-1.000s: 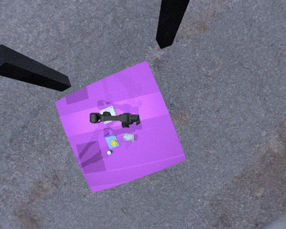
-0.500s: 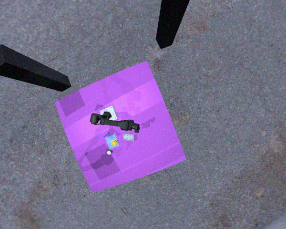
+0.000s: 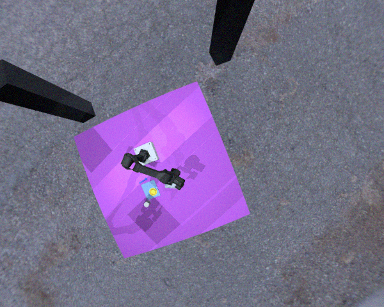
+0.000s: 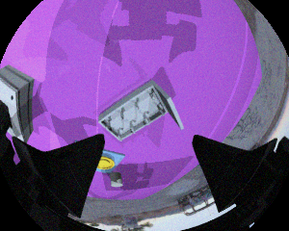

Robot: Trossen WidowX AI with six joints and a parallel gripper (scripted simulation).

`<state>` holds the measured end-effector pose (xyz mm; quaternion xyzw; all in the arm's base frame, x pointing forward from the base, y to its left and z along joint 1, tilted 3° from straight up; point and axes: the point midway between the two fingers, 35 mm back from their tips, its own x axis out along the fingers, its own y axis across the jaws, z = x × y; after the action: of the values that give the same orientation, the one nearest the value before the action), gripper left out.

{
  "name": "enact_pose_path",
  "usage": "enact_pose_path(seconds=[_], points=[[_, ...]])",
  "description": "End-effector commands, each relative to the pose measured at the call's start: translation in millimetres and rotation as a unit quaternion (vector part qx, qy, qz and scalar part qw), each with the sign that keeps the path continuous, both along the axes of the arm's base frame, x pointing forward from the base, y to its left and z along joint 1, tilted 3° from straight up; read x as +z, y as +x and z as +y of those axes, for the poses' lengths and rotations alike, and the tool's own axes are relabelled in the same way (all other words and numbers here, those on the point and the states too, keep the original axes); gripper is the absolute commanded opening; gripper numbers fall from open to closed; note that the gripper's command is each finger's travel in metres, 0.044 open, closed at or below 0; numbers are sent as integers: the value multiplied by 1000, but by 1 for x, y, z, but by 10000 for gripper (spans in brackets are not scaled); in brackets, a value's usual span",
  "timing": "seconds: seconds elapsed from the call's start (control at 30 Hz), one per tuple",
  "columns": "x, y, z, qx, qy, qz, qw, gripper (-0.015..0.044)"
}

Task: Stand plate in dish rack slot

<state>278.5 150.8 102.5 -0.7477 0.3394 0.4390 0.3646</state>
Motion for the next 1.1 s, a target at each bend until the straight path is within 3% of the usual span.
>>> enact_pose_path(seconds=[0.0,0.53,1.07], points=[[3,11,-14,-71,25,3,997,400],[18,37,-71,-314,100,6,944,400],[33,51,-134,-548,162,2,821,400]])
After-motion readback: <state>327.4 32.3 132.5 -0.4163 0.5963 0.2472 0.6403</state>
